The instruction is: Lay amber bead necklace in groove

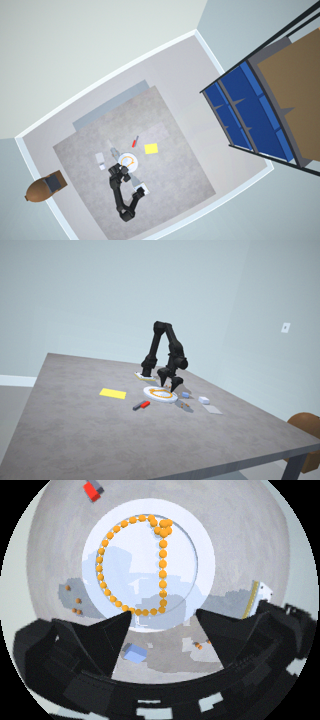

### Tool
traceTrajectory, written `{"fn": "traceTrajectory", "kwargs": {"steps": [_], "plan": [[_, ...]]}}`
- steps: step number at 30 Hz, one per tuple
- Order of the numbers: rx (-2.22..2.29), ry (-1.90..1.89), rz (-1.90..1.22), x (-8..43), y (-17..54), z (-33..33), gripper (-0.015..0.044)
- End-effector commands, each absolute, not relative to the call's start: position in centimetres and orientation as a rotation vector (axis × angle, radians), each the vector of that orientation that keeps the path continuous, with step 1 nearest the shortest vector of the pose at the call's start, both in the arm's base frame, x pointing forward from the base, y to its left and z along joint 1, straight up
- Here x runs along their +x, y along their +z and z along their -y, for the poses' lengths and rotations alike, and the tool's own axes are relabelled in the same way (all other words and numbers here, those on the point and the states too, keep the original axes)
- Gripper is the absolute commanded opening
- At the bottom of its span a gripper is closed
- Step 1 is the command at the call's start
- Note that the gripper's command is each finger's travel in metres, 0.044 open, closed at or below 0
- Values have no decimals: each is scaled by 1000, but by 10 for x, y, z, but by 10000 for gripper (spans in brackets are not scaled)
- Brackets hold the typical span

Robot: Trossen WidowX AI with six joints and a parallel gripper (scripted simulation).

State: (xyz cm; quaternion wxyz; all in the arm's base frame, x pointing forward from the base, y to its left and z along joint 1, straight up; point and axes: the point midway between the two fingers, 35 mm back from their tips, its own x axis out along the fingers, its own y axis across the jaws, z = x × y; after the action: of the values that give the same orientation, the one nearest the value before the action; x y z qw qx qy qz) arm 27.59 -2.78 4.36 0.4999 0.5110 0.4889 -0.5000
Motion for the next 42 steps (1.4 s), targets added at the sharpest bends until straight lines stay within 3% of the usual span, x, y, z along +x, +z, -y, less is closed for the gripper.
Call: {"fn": "traceTrajectory", "kwargs": {"steps": [1, 8, 20, 42], "plan": [[1237, -1212, -1178, 276, 44, 28, 440], [1237, -1212, -1178, 276, 44, 28, 440], [1274, -1250, -1152, 277, 75, 41, 125], [1274, -1247, -1152, 278, 47, 40, 120]]}}
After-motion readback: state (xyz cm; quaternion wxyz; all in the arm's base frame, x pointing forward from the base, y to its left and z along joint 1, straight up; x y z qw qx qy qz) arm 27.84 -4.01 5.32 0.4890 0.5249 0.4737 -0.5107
